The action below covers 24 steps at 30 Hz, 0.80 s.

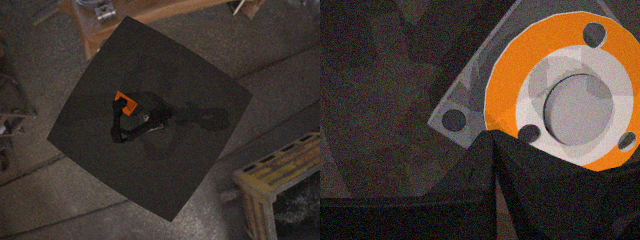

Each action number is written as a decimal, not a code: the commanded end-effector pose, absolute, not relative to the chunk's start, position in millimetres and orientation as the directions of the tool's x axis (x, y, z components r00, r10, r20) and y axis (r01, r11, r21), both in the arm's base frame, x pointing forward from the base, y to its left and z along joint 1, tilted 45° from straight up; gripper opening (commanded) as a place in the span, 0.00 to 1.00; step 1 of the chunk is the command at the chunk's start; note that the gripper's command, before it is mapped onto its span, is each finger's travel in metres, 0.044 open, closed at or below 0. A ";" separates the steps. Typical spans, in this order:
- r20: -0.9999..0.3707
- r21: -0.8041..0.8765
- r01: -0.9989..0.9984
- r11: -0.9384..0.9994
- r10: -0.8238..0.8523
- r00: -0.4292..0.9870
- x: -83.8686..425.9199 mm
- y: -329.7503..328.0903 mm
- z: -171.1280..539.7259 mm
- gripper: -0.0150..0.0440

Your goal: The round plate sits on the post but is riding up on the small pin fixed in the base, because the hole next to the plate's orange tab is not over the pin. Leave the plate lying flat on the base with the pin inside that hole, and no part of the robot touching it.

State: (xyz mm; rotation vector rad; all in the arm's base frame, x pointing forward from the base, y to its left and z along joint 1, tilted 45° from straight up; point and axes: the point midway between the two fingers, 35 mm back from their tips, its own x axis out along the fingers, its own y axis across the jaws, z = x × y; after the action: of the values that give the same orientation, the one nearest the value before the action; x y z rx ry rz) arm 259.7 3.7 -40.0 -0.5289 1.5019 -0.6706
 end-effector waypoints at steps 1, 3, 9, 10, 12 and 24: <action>-0.719 -0.695 0.076 0.715 -0.693 -0.062 251.9 0.5 -39.7 0.25; -0.718 -0.695 0.076 0.715 -0.693 -0.063 250.2 0.3 -39.2 0.25; -0.718 -0.696 0.076 0.714 -0.693 -0.063 246.7 -0.3 -38.3 0.25; -0.718 -0.696 0.076 0.714 -0.693 -0.063 246.2 -0.4 -38.1 0.25; -0.718 -0.696 0.076 0.714 -0.693 -0.063 245.3 -0.6 -37.6 0.25; -0.720 -0.694 0.075 0.716 -0.692 -0.063 244.0 10.4 -25.8 0.25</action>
State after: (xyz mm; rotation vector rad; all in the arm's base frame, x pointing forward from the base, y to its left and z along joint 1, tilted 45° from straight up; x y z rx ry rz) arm 241.4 2.3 -33.3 -0.5398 1.5243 -0.6802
